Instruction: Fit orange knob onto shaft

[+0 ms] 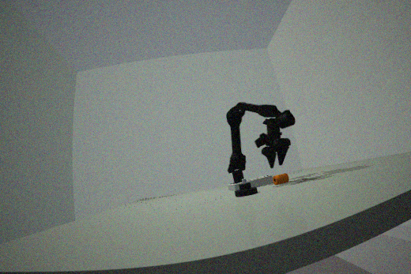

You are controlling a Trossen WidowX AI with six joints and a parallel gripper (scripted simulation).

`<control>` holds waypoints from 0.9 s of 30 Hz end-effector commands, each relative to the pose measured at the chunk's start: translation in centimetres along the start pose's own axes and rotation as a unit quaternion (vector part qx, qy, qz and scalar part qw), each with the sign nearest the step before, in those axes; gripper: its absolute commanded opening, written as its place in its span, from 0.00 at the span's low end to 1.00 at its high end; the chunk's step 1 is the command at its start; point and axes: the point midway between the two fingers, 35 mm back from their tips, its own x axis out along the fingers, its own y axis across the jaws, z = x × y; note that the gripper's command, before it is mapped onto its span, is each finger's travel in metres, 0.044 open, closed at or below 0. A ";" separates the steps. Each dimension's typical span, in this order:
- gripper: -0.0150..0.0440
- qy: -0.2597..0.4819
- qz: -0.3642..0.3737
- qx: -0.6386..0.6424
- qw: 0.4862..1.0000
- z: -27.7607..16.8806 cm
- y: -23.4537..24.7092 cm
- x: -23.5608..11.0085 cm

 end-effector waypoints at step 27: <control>1.00 0.013 -0.032 -0.005 0.999 -4.8 -4.6 2.9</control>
